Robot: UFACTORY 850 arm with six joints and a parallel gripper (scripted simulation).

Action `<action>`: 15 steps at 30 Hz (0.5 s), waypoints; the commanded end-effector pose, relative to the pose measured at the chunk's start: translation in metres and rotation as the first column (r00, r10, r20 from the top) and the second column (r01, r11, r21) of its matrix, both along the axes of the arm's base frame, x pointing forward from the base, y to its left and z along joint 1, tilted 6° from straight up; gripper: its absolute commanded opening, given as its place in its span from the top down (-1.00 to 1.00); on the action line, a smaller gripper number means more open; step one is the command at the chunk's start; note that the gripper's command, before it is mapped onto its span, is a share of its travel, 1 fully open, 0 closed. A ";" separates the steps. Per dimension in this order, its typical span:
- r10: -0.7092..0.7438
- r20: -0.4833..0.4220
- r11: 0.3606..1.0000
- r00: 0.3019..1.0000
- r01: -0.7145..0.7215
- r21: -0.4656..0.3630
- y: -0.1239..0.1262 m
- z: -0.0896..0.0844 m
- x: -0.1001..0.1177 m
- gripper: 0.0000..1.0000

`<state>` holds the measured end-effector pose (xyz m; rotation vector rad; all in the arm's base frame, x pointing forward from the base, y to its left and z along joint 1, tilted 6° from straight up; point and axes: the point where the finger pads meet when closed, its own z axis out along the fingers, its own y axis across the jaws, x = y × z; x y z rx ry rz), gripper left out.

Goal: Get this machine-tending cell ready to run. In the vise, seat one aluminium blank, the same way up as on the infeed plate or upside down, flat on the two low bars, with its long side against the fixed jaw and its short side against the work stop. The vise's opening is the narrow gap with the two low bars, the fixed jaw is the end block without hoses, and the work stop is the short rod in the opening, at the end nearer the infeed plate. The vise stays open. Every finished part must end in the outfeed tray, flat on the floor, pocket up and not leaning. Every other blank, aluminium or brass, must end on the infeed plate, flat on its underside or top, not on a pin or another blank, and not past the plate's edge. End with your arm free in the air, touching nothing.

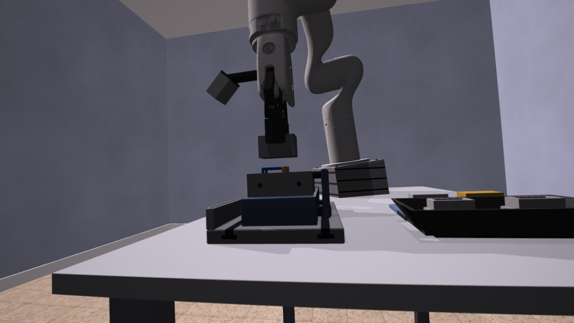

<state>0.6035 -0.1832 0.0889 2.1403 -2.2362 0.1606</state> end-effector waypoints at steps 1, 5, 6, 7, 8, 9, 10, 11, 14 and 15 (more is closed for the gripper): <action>0.000 0.002 1.000 1.000 0.000 -0.001 0.000 -0.001 0.001 1.00; 0.000 0.002 1.000 1.000 0.000 -0.001 0.000 -0.002 0.001 1.00; 0.000 0.002 1.000 1.000 0.000 -0.001 -0.001 -0.003 0.001 1.00; 0.000 0.002 1.000 1.000 0.000 -0.001 -0.001 -0.004 0.001 1.00; 0.000 0.002 1.000 1.000 0.000 -0.001 -0.001 -0.004 0.001 1.00; 0.000 0.002 1.000 1.000 0.000 -0.001 -0.001 -0.005 0.001 1.00; 0.000 0.002 1.000 1.000 0.000 -0.001 -0.001 -0.006 0.001 1.00; 0.000 0.002 1.000 1.000 0.000 -0.001 -0.001 -0.007 0.001 1.00; 0.000 0.002 1.000 1.000 0.000 -0.001 -0.001 -0.009 0.001 1.00; 0.000 0.002 1.000 1.000 0.000 -0.001 -0.001 -0.010 0.001 1.00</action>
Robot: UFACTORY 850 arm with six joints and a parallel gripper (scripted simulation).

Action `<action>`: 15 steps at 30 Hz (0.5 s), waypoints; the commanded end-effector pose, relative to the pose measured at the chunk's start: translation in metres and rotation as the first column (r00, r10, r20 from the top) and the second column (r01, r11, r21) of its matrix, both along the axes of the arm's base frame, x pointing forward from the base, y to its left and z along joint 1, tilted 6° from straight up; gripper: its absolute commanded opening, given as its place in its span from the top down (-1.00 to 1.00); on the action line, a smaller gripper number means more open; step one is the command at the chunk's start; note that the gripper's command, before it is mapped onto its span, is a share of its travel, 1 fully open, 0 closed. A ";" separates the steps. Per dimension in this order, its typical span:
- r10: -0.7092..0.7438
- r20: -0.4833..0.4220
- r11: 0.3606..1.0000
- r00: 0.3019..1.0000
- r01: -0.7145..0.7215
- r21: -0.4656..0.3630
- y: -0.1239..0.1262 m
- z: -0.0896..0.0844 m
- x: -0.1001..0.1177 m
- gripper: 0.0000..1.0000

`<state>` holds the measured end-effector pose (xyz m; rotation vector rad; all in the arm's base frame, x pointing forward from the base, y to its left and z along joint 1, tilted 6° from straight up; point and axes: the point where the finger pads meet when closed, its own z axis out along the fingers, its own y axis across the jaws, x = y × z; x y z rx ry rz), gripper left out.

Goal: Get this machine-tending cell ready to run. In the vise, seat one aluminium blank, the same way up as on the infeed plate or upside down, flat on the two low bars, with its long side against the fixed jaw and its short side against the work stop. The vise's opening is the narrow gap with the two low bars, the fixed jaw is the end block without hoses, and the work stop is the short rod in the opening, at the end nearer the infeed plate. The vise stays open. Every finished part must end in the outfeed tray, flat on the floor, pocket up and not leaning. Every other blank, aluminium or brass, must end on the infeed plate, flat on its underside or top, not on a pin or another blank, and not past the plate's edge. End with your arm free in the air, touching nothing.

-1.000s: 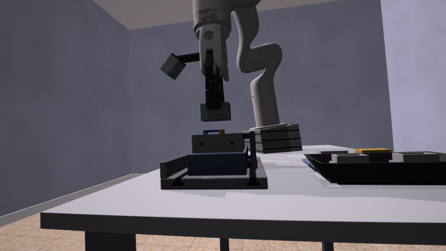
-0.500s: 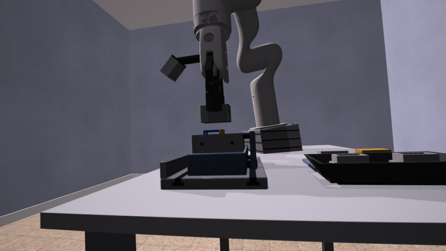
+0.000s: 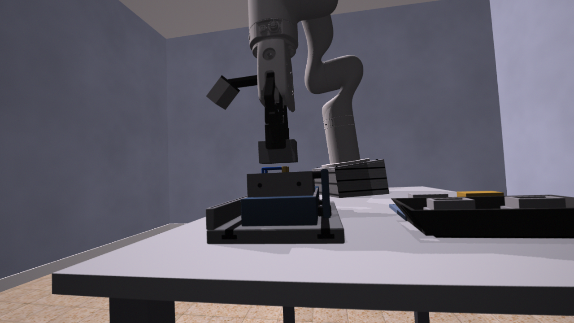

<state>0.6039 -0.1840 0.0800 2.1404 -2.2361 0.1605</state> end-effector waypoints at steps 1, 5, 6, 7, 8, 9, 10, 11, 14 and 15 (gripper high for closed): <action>0.000 0.002 1.000 1.000 0.000 -0.001 0.000 -0.001 0.001 1.00; 0.000 0.002 1.000 1.000 0.000 -0.001 -0.001 -0.003 0.001 1.00; 0.000 0.002 1.000 1.000 0.000 -0.001 -0.001 -0.003 0.001 1.00; 0.000 0.002 1.000 1.000 0.000 -0.001 -0.001 -0.004 0.001 1.00; 0.000 0.002 1.000 1.000 0.000 -0.001 -0.001 -0.005 0.001 1.00; 0.000 0.002 1.000 1.000 0.000 -0.001 -0.001 -0.005 0.001 1.00; 0.000 0.002 1.000 1.000 0.000 -0.001 -0.001 -0.006 0.001 1.00; 0.000 0.002 1.000 1.000 0.000 -0.001 -0.001 -0.006 0.001 1.00; 0.000 0.002 1.000 1.000 0.000 -0.001 -0.001 -0.008 0.001 1.00; 0.000 0.002 1.000 1.000 0.000 -0.001 -0.001 -0.008 0.001 1.00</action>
